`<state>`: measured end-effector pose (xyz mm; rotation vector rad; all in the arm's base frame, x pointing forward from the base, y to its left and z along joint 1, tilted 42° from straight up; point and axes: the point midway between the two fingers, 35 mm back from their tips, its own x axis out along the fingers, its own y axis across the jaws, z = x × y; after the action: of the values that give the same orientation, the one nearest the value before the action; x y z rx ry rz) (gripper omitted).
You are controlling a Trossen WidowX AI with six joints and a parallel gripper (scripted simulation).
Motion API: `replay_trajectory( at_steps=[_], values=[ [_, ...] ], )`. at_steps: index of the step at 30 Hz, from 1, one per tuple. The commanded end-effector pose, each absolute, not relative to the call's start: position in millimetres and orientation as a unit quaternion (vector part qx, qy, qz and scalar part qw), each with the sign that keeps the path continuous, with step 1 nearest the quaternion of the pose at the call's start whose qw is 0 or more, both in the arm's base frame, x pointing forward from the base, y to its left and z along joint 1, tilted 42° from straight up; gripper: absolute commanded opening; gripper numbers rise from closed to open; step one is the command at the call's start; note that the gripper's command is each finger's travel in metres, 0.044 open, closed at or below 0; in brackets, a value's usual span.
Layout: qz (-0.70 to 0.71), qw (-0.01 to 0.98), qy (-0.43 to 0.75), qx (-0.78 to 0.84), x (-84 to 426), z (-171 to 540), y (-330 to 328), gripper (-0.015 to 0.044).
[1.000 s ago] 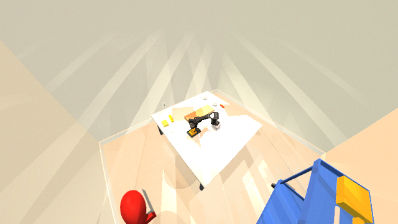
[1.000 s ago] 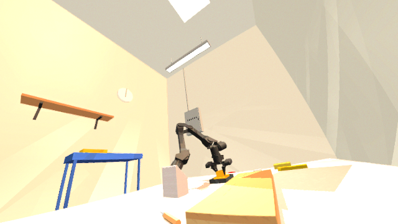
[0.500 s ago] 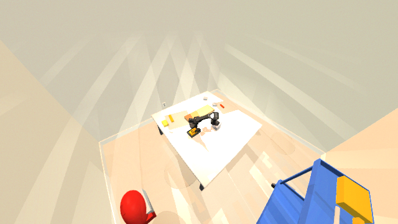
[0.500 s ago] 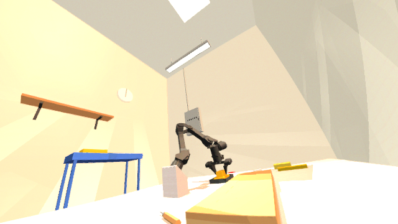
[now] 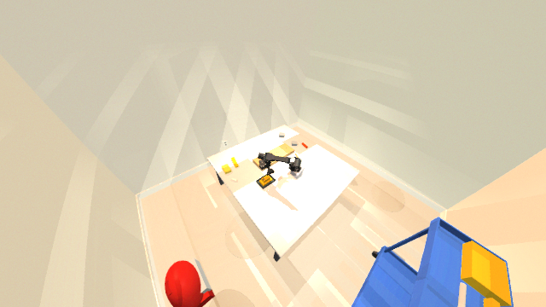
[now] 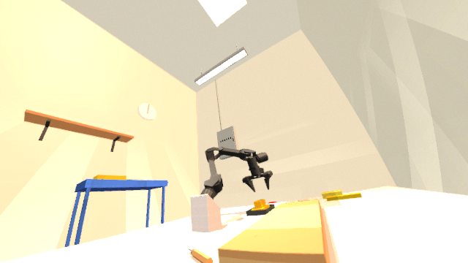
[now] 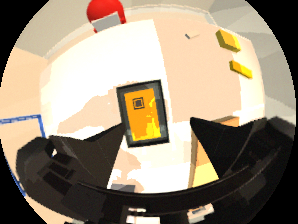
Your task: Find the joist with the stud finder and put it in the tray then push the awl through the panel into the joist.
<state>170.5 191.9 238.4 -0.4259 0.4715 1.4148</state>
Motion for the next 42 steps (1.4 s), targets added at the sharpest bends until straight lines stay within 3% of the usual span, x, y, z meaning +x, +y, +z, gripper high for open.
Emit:
replay_trajectory(
  at_steps=[1,10,17,23,30,35,42],
  values=[
    [0.584,0.737,0.303,-0.156,215,208,173,0.0440],
    [0.429,0.764,0.480,-0.042,314,126,78,0.0440],
    [0.320,0.746,0.580,0.066,346,46,-19,0.0440],
    [0.239,0.709,0.642,0.169,333,-30,-99,0.0440],
    [0.165,0.647,0.685,0.293,278,-120,-167,0.0440],
    [0.131,0.602,0.696,0.368,232,-173,-188,0.0440],
    [0.130,0.600,0.696,0.371,230,-174,-188,0.0440]
  ],
)
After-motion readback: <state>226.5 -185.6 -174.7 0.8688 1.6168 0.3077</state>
